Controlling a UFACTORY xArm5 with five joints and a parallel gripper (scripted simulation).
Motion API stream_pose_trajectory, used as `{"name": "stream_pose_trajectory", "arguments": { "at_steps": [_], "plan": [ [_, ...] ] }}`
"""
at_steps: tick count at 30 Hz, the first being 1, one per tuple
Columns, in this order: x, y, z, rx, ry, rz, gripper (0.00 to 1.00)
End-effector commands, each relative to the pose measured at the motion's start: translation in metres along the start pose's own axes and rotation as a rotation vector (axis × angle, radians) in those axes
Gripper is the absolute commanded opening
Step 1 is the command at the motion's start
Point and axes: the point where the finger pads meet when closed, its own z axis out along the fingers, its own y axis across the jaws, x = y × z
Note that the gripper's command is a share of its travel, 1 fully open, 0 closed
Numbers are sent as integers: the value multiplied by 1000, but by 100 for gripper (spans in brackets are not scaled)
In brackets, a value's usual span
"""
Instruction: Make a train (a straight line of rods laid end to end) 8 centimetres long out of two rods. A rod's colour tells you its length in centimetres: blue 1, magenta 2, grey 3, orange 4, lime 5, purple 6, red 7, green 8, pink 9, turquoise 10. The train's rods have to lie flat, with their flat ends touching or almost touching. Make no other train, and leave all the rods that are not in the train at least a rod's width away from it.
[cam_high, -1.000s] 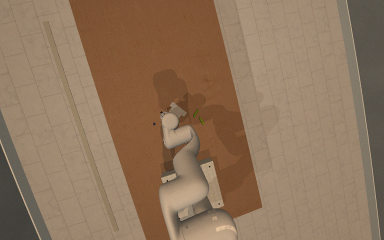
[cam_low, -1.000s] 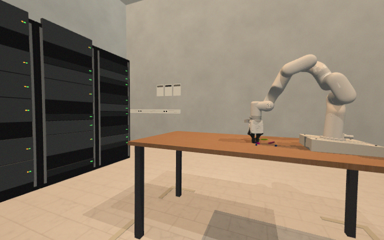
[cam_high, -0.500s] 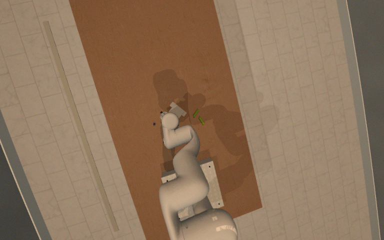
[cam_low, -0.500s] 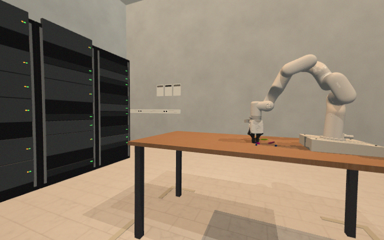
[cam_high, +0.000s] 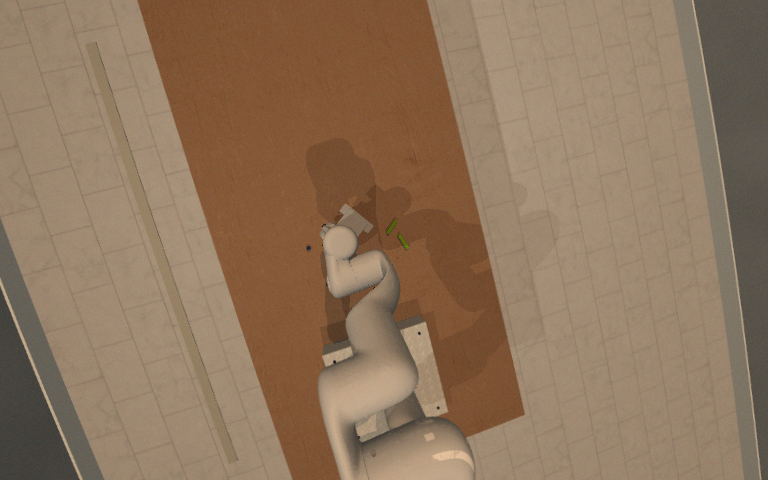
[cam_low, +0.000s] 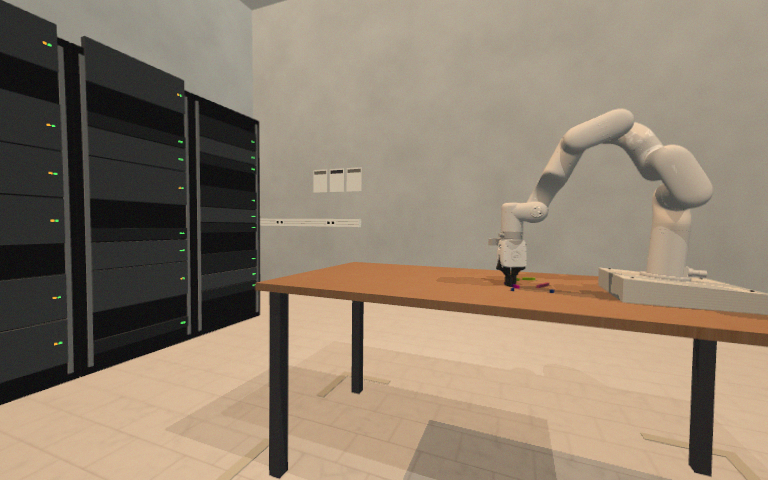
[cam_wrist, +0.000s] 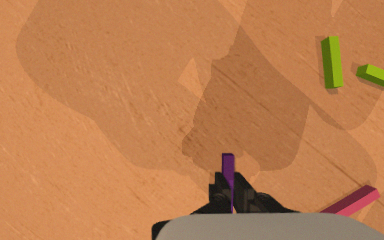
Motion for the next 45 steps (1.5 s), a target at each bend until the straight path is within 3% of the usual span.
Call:
{"name": "stream_pose_trajectory", "arguments": {
  "at_steps": [1, 24, 31, 40, 45],
  "plan": [
    [1, -1, -1, 3, 2, 0, 4],
    [1, -1, -2, 3, 2, 0, 4],
    [-1, -2, -16, 3, 2, 0, 4],
    [0, -2, -80, 3, 2, 0, 4],
    [0, -2, -99, 3, 2, 0, 4]
  ]
}}
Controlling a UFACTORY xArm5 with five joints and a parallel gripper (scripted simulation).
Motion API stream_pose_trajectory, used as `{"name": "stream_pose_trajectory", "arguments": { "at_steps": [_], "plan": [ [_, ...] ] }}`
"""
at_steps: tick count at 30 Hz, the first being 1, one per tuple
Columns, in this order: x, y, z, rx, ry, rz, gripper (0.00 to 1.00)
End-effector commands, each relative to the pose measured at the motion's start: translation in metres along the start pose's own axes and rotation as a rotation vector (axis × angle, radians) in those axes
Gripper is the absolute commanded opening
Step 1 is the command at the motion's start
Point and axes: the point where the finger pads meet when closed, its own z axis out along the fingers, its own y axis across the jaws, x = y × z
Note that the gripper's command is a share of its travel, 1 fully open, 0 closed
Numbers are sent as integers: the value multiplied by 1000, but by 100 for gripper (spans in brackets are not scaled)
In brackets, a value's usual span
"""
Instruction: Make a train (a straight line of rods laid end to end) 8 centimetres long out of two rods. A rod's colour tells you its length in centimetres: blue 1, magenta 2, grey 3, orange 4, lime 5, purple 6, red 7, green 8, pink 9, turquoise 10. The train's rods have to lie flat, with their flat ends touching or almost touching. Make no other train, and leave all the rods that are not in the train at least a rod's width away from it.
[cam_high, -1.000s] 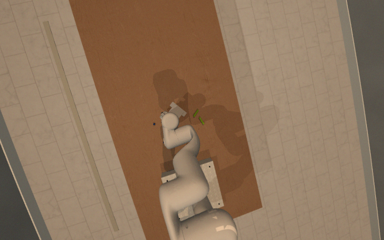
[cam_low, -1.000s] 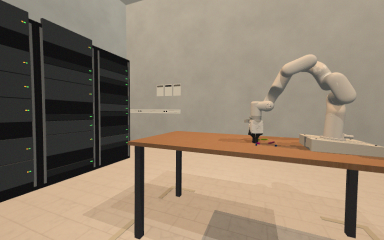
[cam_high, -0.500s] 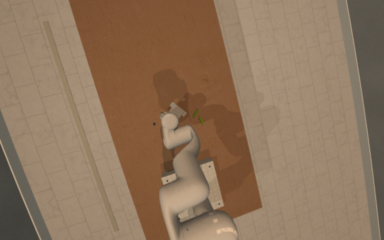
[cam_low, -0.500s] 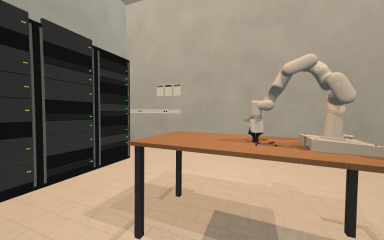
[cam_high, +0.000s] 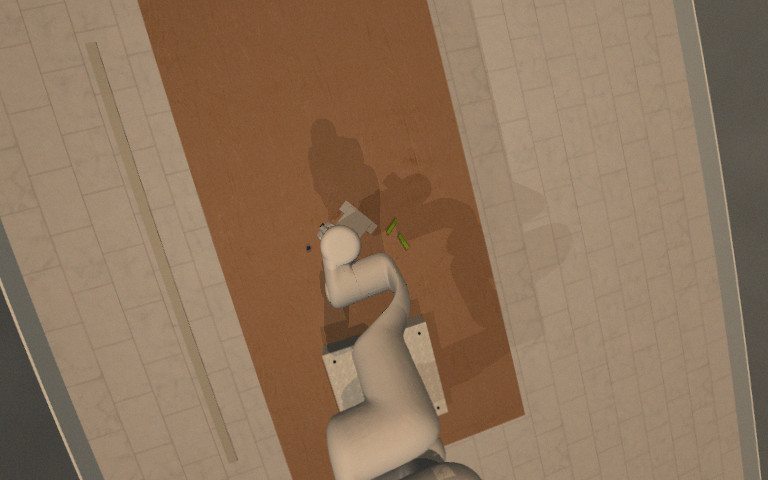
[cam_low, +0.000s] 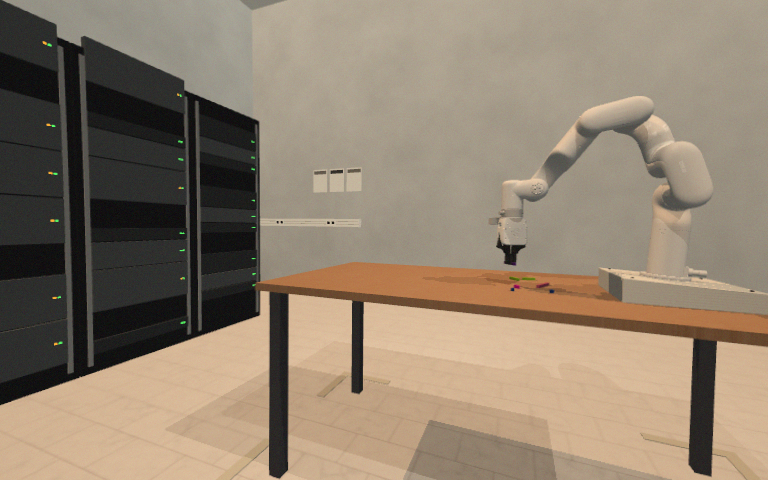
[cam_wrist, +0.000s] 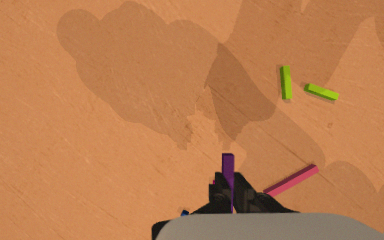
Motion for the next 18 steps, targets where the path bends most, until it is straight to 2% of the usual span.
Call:
{"name": "stream_pose_trajectory", "arguments": {
  "at_steps": [1, 18],
  "plan": [
    [0, 1, -20, 0, 0, 0, 4],
    [2, 0, -21, 0, 0, -1, 4]
  ]
}}
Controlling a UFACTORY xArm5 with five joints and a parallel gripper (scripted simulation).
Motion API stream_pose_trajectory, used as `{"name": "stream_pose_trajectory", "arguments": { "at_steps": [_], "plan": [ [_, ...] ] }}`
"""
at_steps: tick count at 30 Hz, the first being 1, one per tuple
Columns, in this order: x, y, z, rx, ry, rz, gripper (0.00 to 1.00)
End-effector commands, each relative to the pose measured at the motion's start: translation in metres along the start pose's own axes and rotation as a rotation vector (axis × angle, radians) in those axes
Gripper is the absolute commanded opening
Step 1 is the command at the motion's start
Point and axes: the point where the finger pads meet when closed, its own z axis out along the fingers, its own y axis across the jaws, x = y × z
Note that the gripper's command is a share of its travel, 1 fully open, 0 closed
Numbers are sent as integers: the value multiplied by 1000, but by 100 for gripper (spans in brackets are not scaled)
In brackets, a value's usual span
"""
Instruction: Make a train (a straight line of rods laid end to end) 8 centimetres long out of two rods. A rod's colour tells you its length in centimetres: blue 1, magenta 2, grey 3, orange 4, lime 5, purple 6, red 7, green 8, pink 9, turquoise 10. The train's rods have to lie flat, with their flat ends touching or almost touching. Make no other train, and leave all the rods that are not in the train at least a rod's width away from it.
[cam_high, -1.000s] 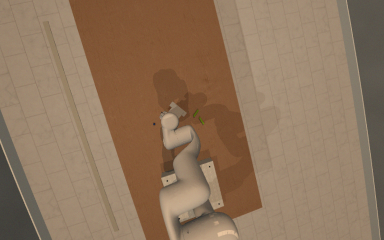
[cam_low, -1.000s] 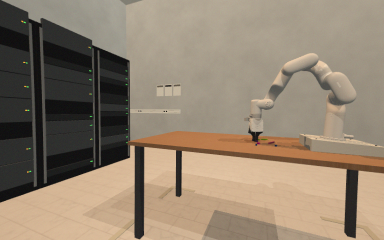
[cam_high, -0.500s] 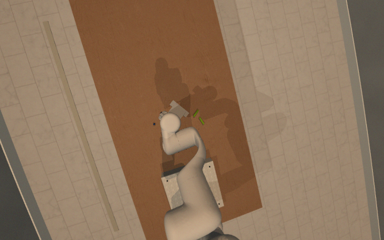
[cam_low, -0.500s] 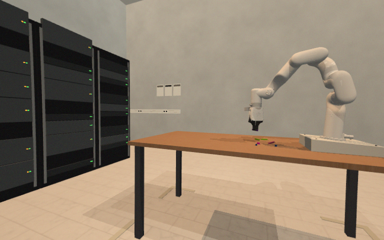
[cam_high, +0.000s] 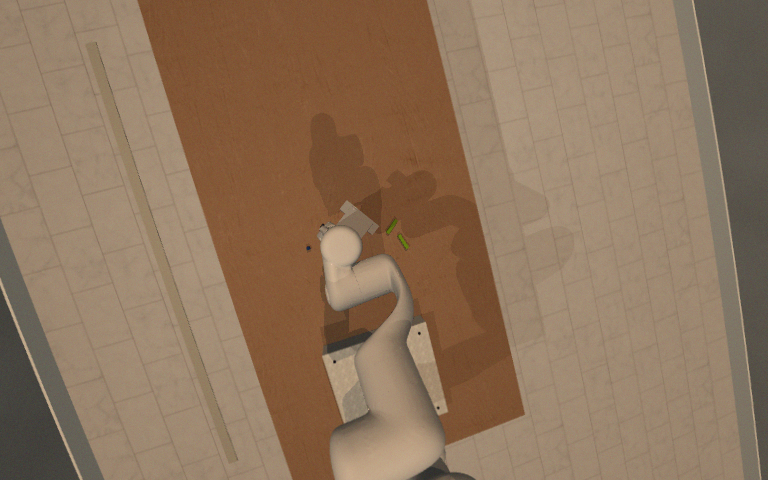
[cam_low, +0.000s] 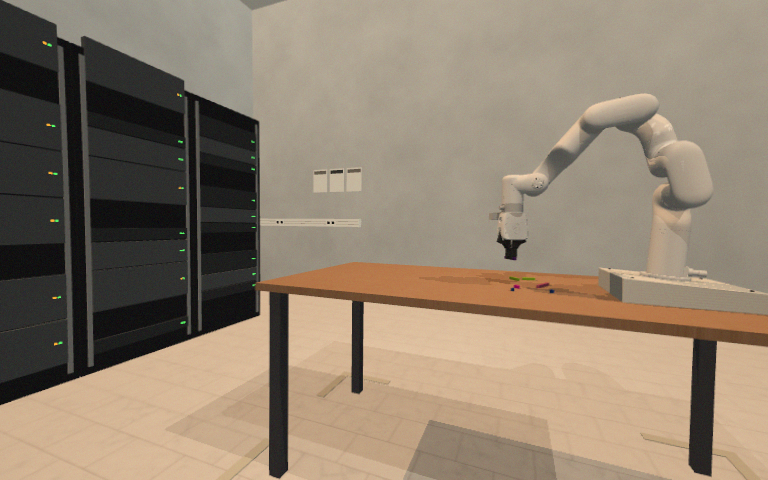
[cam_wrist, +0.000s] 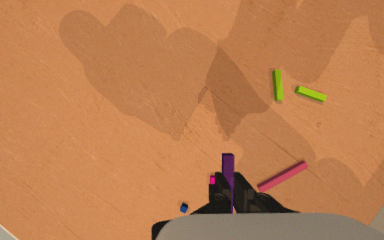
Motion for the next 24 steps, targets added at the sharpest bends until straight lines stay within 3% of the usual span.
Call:
{"name": "stream_pose_trajectory", "arguments": {
  "at_steps": [1, 19, 24],
  "plan": [
    [2, -1, -2, 4, 2, -1, 4],
    [2, -2, -1, 4, 2, -1, 4],
    [1, -2, 7, 4, 2, -1, 4]
  ]
}}
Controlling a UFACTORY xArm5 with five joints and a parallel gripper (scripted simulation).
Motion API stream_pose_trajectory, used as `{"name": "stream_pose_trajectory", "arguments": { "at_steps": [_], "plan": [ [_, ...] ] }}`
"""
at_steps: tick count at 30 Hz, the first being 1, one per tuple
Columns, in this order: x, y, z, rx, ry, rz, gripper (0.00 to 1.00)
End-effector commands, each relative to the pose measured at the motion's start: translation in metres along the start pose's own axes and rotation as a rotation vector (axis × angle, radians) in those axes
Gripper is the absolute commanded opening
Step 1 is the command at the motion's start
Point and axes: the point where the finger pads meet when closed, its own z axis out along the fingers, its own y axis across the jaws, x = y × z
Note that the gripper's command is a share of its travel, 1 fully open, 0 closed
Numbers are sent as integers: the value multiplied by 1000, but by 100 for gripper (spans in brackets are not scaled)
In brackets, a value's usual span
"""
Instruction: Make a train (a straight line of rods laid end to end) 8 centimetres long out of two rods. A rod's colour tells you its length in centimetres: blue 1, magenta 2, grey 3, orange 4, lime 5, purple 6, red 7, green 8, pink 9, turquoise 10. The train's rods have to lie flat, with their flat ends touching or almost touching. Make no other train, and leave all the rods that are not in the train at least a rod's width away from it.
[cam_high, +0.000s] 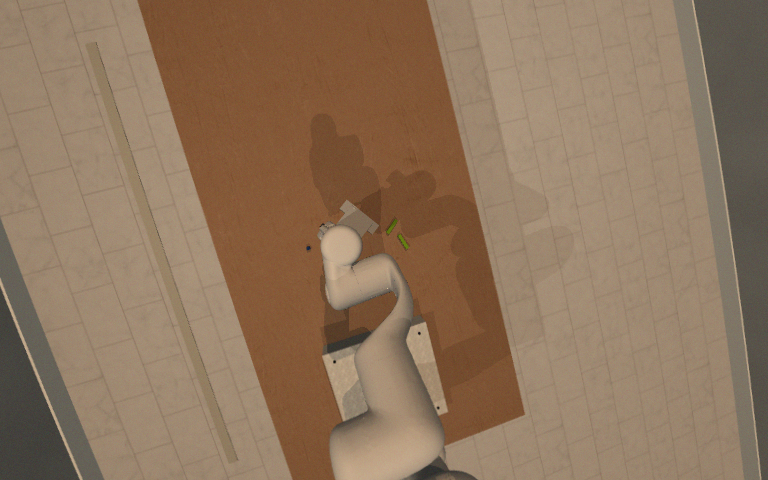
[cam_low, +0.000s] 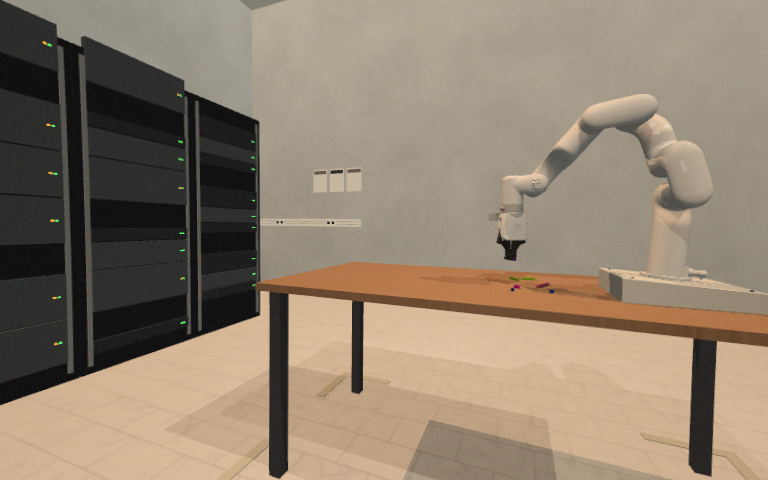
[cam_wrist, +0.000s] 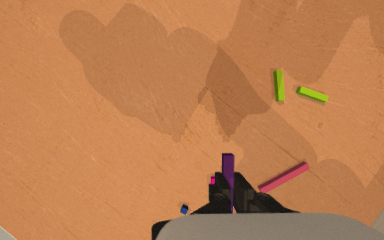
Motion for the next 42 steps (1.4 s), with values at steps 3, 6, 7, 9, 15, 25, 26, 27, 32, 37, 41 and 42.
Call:
{"name": "stream_pose_trajectory", "arguments": {
  "at_steps": [3, 6, 7, 9, 15, 25, 26, 27, 32, 37, 41, 42],
  "plan": [
    [0, -1, 14, 3, 2, 0, 4],
    [0, -1, 26, 3, 2, 0, 4],
    [0, -1, 30, 3, 2, 0, 4],
    [1, -1, 40, 3, 2, 0, 4],
    [1, -1, 58, 3, 2, 0, 4],
    [2, 0, 82, 3, 1, 0, 4],
    [2, 0, 83, 3, 1, 0, 4],
    [2, 0, 83, 3, 1, 0, 4],
    [2, 0, 83, 3, 1, 0, 4],
    [2, 0, 83, 3, 1, 0, 4],
    [2, 0, 83, 3, 1, 0, 4],
    [2, 0, 83, 3, 1, 0, 4]
  ]
}}
